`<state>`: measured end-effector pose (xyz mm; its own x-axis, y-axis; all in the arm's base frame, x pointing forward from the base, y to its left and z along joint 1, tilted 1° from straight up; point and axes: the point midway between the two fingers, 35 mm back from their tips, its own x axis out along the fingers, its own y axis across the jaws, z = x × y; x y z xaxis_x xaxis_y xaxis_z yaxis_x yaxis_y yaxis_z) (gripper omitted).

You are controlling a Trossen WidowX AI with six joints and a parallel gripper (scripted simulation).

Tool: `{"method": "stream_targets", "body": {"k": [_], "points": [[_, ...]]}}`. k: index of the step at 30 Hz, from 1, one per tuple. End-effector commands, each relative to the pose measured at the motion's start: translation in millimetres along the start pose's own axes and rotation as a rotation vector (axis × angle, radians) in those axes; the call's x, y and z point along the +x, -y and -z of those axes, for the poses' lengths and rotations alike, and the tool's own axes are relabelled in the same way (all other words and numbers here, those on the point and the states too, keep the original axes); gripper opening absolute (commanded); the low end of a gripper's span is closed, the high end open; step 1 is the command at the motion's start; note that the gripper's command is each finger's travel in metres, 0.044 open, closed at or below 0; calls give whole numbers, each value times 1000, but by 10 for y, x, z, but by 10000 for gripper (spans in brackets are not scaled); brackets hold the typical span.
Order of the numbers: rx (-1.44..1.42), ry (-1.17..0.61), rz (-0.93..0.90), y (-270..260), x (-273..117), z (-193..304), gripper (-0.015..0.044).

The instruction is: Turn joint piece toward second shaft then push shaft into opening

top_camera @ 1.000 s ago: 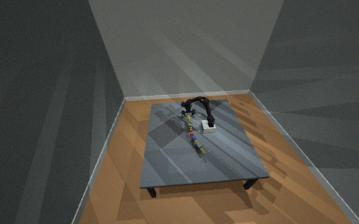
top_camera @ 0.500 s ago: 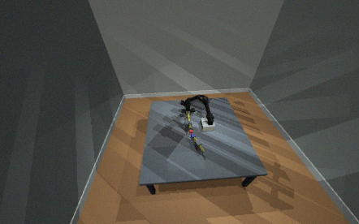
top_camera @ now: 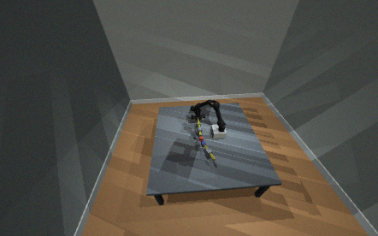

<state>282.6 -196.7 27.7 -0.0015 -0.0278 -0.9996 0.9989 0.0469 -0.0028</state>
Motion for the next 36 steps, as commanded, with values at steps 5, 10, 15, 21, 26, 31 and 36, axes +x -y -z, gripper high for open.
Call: {"method": "stream_targets", "body": {"k": [5, 10, 15, 21, 26, 31, 36], "points": [[5, 5, 3, 3, 2, -7, 69], [5, 5, -11, -1, 10, -10, 67], [4, 1, -18, 0, 6, -1, 60], [4, 1, -18, 0, 6, -1, 20], [4, 1, -18, 0, 7, 6, 0], [4, 2, -24, -2, 14, 64, 0], [5, 3, -29, -3, 20, 140, 0]]}}
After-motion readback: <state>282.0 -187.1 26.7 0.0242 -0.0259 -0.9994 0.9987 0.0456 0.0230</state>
